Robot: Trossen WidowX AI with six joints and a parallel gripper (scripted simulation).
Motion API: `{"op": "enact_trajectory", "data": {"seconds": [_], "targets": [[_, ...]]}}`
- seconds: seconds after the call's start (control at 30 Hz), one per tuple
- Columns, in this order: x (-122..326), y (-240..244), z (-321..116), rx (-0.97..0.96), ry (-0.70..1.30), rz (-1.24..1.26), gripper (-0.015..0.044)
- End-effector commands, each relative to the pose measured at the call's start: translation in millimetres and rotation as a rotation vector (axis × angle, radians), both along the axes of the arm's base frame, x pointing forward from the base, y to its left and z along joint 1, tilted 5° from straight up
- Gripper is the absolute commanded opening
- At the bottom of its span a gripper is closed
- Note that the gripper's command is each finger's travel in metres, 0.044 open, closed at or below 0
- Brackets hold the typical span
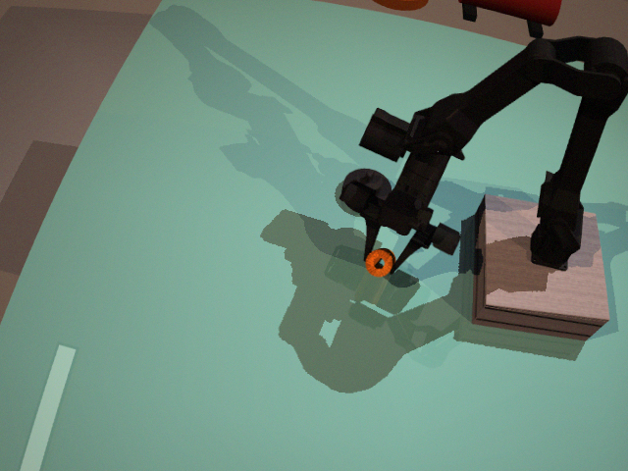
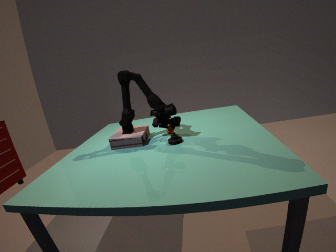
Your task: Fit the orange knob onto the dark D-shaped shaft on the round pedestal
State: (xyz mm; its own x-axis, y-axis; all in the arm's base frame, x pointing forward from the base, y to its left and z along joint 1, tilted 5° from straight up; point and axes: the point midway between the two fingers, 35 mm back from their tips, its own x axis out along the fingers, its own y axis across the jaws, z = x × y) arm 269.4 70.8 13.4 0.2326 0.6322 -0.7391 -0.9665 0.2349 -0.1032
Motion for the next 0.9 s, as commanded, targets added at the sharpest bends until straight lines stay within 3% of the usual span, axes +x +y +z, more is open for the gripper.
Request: {"op": "enact_trajectory", "data": {"seconds": [0.0,0.57,0.7,0.8,0.87], "targets": [[-3.2,-3.1,-2.6,0.066,-0.008,0.009,0.0181],[-7.6,-21.2,-9.5,0.35,-0.075,0.039,0.0181],[-7.7,-21.7,-9.0,0.334,-0.072,0.037,0.0181],[-8.3,-21.0,-8.7,0.34,-0.072,0.035,0.0259],[-8.3,-21.0,-8.7,0.34,-0.072,0.035,0.026]]}}
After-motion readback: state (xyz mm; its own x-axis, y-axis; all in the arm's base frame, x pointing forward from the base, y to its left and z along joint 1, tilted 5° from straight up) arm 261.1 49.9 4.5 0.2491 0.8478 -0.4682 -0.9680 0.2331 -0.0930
